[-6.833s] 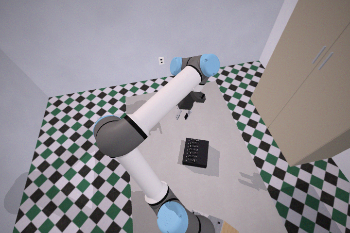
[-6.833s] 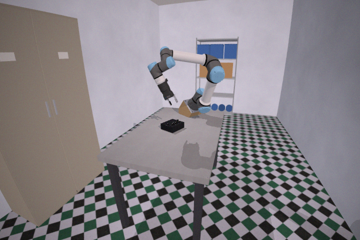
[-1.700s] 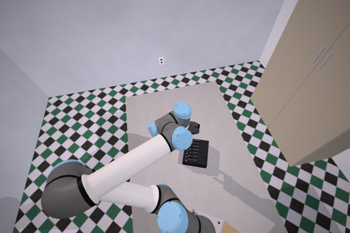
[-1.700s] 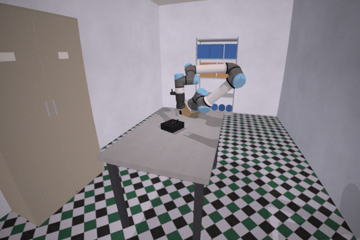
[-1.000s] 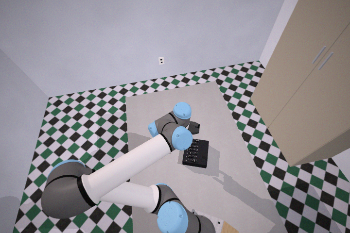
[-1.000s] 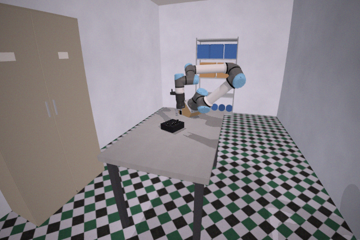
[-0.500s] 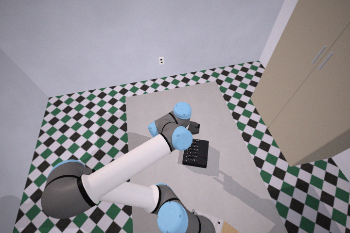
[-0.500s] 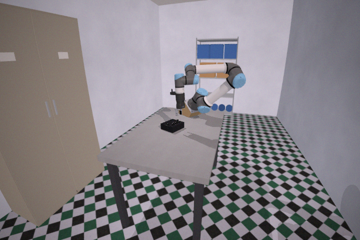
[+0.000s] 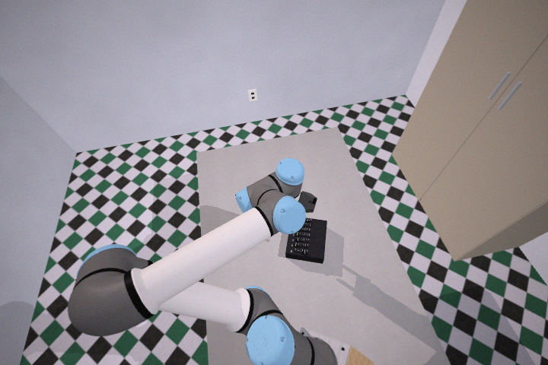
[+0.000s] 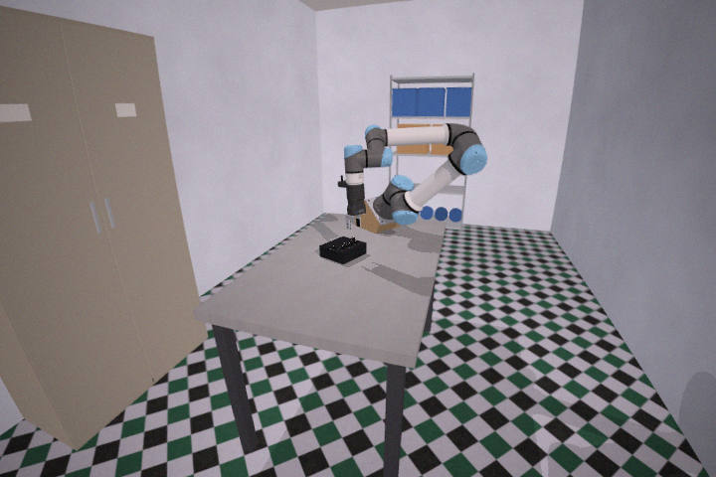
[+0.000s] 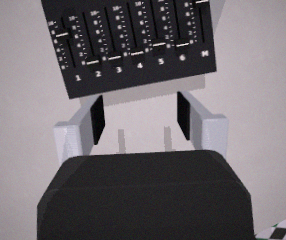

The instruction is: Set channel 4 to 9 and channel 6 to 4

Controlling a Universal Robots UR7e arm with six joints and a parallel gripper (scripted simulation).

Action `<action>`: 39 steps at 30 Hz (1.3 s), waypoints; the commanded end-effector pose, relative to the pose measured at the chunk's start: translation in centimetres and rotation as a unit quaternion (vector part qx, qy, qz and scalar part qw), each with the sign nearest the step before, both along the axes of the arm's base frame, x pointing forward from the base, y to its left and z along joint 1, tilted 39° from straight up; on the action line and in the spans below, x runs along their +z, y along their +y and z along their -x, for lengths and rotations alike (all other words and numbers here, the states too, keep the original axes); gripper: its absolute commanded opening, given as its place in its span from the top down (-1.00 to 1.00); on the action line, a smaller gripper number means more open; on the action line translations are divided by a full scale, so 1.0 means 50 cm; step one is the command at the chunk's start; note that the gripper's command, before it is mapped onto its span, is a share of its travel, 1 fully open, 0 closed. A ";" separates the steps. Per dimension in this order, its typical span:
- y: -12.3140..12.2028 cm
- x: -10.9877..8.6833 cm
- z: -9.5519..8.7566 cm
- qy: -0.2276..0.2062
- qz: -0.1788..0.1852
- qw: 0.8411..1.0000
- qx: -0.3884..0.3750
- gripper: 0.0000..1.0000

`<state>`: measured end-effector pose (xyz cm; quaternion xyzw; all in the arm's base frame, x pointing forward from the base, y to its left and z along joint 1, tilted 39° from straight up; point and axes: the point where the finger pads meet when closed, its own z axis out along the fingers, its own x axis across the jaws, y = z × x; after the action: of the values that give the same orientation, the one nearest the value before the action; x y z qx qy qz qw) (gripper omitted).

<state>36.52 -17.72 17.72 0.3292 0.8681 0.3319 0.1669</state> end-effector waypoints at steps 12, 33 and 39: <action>-0.076 -0.022 0.052 0.159 -0.138 0.950 -0.232 -1.00; -0.116 -0.032 0.079 0.249 -0.220 0.866 -0.373 -1.00; -0.116 -0.032 0.079 0.249 -0.220 0.866 -0.373 -1.00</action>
<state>32.63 -23.31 16.10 0.7253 0.6004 0.3361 -0.0202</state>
